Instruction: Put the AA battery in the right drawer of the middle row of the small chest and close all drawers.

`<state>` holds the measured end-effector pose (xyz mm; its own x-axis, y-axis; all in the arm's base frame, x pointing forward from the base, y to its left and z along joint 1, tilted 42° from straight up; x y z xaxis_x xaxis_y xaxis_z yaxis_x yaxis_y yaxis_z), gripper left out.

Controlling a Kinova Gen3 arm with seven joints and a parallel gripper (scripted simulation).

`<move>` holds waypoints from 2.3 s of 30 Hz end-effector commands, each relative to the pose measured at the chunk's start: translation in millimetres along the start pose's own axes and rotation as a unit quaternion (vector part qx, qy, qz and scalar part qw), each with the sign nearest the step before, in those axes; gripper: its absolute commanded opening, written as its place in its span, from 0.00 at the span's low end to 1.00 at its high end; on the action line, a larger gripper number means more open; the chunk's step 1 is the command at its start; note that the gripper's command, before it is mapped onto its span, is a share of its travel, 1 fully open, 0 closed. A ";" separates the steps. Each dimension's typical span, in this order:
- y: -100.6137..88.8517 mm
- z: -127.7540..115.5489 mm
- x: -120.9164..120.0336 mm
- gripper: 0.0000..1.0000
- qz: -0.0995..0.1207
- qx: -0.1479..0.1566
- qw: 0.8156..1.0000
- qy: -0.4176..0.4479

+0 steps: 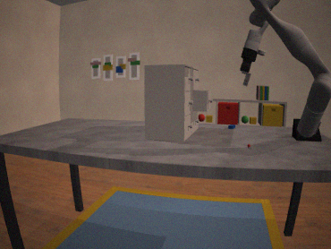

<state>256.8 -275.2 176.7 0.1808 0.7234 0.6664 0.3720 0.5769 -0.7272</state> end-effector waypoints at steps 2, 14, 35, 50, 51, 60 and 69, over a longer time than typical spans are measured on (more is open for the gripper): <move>2.8 4.9 0.9 1.00 -0.002 -0.024 1.000 0.004; 17.3 11.8 0.6 1.00 -0.004 -0.094 0.996 0.005; 45.2 22.6 0.1 1.00 -0.007 -0.209 0.978 0.004; 63.5 28.1 0.0 1.00 -0.009 -0.276 0.961 0.004; 64.8 28.5 -0.1 1.00 -0.009 -0.280 0.960 0.004; 76.6 31.5 -0.2 1.00 -0.011 -0.320 0.947 0.004; 85.0 33.4 -0.3 1.00 -0.011 -0.348 0.938 0.004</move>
<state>261.0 -215.7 113.9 0.1602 0.7212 0.6740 0.8761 0.2108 -0.4337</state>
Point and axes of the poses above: the point where the finger pads meet when closed, its own y axis out along the fingers, its own x axis across the jaws, z = x × y, the point moved 8 cm from there along -y, back along the fingers, and after that the axes turned 2 degrees about y, right-handed, at the moved point
